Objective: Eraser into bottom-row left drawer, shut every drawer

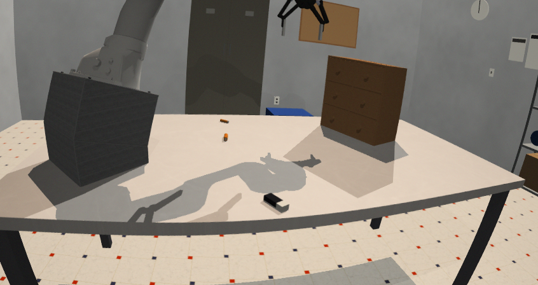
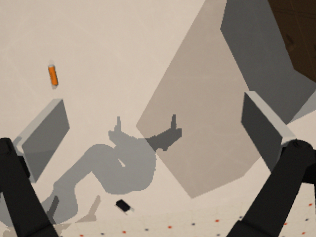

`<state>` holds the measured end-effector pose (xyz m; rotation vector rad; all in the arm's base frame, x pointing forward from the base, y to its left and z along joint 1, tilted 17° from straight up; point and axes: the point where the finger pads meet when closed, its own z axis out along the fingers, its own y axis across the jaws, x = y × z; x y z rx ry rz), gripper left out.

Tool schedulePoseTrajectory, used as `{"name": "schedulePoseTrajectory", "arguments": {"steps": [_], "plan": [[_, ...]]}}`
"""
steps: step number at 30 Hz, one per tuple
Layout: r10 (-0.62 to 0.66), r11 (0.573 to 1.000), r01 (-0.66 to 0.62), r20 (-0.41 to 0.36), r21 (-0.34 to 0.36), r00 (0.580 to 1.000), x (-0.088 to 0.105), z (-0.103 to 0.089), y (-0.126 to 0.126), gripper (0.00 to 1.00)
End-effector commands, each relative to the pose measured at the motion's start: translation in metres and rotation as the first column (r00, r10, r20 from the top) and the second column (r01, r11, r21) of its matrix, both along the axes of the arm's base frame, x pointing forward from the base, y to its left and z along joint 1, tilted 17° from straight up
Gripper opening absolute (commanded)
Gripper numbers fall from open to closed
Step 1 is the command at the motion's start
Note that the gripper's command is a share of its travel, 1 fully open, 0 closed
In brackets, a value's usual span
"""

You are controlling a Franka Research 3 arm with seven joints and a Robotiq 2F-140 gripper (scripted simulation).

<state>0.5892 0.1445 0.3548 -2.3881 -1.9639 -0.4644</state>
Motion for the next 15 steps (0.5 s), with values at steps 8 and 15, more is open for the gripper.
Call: {"name": "schedulePoseTrajectory", "arguments": {"steps": [8, 15], "plan": [[-0.21, 0.977, 0.211, -0.04, 0.04, 0.977, 0.002, -0.0042, 0.0022, 1.0], [-0.27, 0.961, 0.273, -0.056, 0.052, 0.961, 0.0022, -0.0066, 0.0028, 1.0]]}}
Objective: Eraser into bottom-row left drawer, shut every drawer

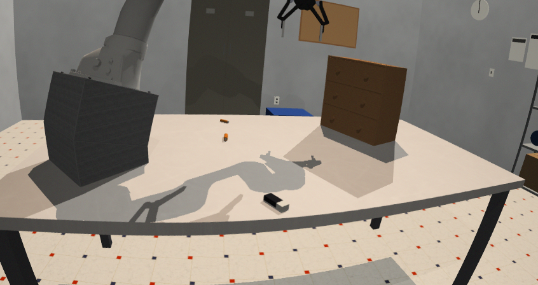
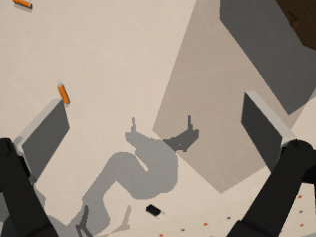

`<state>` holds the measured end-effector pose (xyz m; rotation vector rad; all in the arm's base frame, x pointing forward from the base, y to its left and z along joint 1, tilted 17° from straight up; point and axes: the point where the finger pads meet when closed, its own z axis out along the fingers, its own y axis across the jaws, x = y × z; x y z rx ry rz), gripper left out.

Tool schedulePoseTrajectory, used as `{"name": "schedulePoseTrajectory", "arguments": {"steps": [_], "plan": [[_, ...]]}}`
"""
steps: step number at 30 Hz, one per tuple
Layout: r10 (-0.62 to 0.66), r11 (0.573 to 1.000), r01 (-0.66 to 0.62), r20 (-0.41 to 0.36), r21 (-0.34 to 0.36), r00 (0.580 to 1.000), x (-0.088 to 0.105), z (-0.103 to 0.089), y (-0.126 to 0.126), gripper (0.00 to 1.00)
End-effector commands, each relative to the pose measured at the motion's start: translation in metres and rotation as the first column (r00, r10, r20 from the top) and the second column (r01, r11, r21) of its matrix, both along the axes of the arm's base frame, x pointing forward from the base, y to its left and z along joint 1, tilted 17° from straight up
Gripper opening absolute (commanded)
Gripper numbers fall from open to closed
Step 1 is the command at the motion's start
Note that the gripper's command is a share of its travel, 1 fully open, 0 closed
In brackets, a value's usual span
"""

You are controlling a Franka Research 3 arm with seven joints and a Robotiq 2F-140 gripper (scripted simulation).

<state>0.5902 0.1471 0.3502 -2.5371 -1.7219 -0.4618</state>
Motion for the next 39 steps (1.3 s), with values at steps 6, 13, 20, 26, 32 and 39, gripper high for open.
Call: {"name": "schedulePoseTrajectory", "arguments": {"steps": [6, 13, 20, 26, 32, 39], "plan": [[-0.156, 0.987, 0.157, -0.031, 0.029, 0.987, 0.001, -0.004, 0.001, 1.0], [-0.207, 0.977, 0.208, -0.043, 0.039, 0.977, 0.002, -0.006, 0.001, 1.0], [-0.28, 0.958, 0.283, -0.062, 0.053, 0.958, 0.002, -0.009, 0.002, 1.0], [-0.323, 0.943, 0.328, -0.075, 0.061, 0.943, 0.002, -0.011, 0.002, 1.0], [-0.389, 0.915, 0.396, -0.094, 0.071, 0.916, 0.002, -0.014, 0.003, 1.0], [-0.466, 0.875, 0.477, -0.12, 0.082, 0.876, 0.003, -0.017, 0.003, 1.0]]}}
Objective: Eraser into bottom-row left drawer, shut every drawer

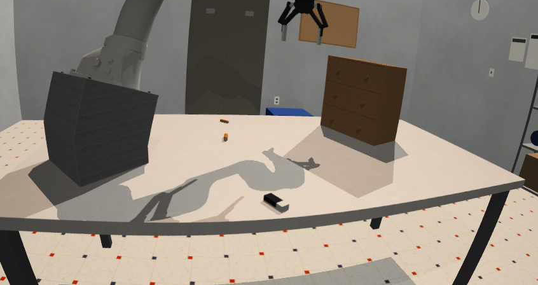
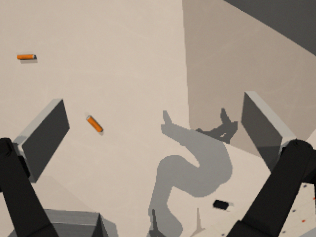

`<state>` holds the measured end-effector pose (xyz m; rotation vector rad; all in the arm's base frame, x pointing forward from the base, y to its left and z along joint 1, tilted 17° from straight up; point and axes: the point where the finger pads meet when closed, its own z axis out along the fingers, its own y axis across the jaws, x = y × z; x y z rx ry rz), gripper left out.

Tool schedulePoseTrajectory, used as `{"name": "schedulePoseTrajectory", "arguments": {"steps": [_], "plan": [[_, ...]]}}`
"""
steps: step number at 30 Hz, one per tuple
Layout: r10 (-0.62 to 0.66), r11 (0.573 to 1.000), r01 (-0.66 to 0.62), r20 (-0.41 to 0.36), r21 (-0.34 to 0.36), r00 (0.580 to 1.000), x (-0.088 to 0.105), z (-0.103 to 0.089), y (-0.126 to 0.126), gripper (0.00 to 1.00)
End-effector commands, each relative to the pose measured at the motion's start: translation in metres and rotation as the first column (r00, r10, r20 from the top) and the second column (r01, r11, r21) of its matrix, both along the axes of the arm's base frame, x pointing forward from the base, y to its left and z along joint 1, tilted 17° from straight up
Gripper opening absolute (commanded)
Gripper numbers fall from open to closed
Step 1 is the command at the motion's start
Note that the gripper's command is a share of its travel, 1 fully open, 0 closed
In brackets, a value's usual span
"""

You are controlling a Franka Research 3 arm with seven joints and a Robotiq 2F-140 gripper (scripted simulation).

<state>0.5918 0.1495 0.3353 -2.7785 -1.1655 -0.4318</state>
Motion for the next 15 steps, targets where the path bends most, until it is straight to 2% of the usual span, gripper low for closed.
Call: {"name": "schedulePoseTrajectory", "arguments": {"steps": [1, 15], "plan": [[-0.125, 0.992, 0.126, -0.023, 0.025, 0.992, 0.0012, -0.0025, 0.0011, 1.0], [-0.284, 0.956, 0.287, -0.063, 0.056, 0.957, 0.0017, -0.0088, 0.0022, 1.0]]}}
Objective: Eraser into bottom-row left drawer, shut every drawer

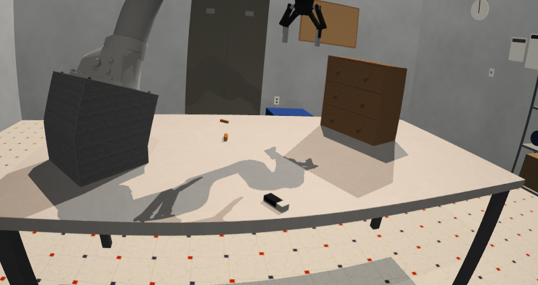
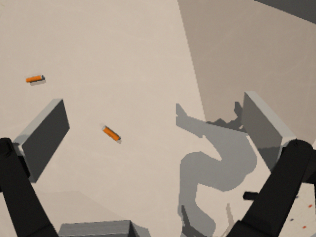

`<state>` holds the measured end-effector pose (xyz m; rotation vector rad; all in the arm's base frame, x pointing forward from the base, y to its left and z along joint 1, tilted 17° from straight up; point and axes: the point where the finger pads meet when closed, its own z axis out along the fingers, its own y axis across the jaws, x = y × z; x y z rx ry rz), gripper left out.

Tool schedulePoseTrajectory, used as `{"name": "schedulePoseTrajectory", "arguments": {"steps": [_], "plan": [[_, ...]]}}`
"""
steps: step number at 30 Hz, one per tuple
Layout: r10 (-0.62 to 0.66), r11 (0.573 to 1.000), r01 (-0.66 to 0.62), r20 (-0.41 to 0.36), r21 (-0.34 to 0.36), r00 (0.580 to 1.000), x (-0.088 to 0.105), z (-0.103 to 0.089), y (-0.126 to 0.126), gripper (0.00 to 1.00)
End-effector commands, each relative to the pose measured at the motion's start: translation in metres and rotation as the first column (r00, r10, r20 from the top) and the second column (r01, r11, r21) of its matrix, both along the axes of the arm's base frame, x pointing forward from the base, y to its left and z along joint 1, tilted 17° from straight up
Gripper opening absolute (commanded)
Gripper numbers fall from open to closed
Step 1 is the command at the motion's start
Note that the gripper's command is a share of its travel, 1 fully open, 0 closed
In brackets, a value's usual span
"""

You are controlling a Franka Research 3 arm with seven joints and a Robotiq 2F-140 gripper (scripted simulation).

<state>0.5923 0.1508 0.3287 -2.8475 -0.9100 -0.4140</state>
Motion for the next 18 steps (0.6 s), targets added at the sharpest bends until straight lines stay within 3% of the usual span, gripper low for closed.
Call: {"name": "schedulePoseTrajectory", "arguments": {"steps": [1, 18], "plan": [[-0.136, 0.99, 0.136, -0.025, 0.026, 0.99, 0.0013, -0.0027, 0.001, 1.0], [-0.347, 0.933, 0.353, -0.082, 0.066, 0.934, 0.0018, -0.0112, 0.0025, 1.0]]}}
